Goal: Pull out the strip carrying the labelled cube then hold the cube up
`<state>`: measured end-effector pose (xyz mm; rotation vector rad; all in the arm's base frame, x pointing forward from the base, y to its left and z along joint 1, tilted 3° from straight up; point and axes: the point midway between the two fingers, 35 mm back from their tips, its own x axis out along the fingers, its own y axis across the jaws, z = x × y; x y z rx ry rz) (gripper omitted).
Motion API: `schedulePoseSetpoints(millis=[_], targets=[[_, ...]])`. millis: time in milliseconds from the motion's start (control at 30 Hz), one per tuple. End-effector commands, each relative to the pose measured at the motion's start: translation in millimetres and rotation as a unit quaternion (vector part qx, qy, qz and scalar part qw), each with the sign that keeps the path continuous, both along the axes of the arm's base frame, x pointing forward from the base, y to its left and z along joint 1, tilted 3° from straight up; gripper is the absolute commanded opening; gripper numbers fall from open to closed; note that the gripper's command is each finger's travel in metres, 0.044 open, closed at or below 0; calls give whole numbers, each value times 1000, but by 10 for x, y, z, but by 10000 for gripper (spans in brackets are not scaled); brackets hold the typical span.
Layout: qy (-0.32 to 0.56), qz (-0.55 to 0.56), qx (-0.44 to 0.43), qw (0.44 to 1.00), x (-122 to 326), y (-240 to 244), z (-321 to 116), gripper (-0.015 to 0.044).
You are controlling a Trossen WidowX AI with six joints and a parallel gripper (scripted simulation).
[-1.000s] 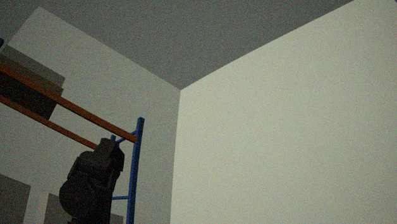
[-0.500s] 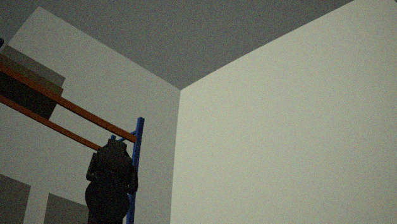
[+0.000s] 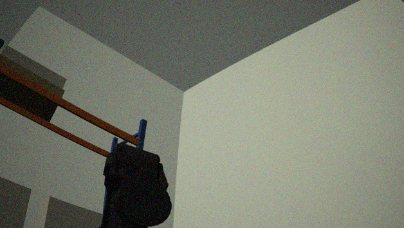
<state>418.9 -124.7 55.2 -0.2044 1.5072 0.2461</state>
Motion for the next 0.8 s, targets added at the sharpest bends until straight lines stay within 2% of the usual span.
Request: schedulePoseSetpoints(millis=[0,167,400,767], targets=[[-4,-2,-2,1000,142,36,57,440],[-4,-2,-2,1000,244,62,94,440],[-4,-2,-2,1000,254,63,9,256],[-4,-2,-2,1000,269,66,-171,250]])
